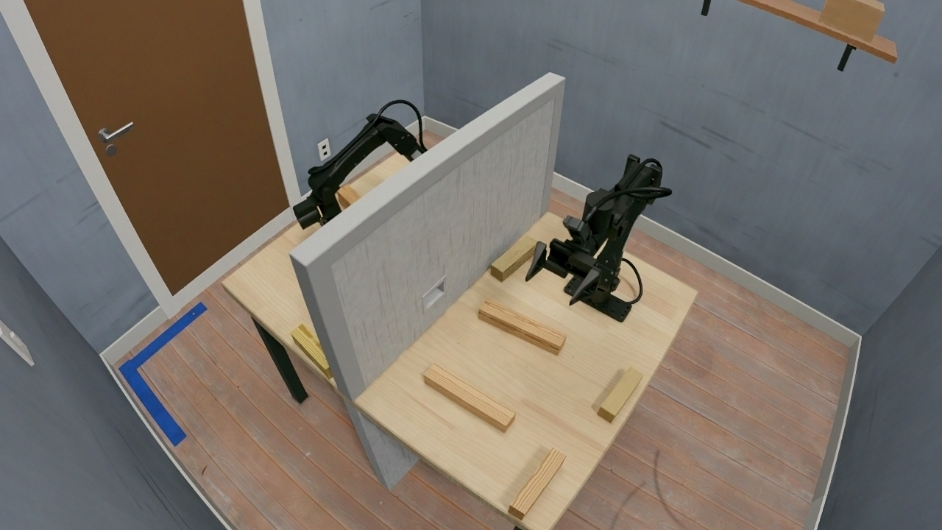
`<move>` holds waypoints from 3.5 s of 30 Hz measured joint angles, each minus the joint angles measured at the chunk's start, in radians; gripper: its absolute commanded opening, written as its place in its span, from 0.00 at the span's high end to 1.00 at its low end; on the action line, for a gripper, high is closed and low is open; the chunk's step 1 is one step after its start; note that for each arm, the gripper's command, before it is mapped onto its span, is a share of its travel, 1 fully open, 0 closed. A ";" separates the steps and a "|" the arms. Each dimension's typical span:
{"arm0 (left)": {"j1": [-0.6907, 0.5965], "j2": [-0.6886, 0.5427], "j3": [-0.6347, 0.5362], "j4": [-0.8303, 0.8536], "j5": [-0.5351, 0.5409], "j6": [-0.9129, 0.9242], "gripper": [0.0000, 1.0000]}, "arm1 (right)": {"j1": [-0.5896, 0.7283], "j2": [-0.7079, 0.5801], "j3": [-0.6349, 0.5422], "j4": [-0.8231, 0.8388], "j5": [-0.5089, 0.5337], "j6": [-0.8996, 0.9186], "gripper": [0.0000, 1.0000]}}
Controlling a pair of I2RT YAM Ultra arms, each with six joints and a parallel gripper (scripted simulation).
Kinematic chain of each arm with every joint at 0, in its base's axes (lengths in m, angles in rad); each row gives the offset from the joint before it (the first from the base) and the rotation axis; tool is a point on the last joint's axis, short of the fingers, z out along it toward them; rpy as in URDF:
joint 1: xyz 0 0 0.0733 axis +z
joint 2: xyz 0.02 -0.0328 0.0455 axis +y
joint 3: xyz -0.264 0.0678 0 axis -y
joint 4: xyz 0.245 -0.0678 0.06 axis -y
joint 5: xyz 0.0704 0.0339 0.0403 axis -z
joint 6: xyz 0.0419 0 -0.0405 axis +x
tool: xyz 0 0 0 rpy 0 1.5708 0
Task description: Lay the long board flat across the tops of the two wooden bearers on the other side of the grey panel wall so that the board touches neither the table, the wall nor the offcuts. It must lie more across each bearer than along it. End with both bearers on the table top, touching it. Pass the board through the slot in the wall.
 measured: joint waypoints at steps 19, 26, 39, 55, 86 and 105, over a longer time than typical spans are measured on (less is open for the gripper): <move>0.000 0.000 0.000 0.000 0.000 0.000 0.00 | 0.021 0.021 -0.072 0.098 -0.006 0.021 0.22; 0.000 0.000 0.000 0.000 0.000 0.000 0.00 | 0.021 0.017 -0.072 0.101 -0.005 0.023 1.00; 0.000 0.000 0.000 0.000 0.000 0.000 0.00 | 0.021 0.017 -0.072 0.100 -0.005 0.023 1.00; 0.000 0.000 0.000 0.000 0.000 0.000 0.00 | 0.020 -0.005 -0.008 0.016 0.009 0.020 1.00; 0.000 0.000 0.000 0.000 0.000 0.000 0.00 | 0.053 -0.067 0.122 -0.171 -0.008 0.061 1.00; 0.000 0.000 0.000 0.000 0.000 0.000 0.00 | 0.072 -0.086 0.150 -0.202 -0.015 0.069 1.00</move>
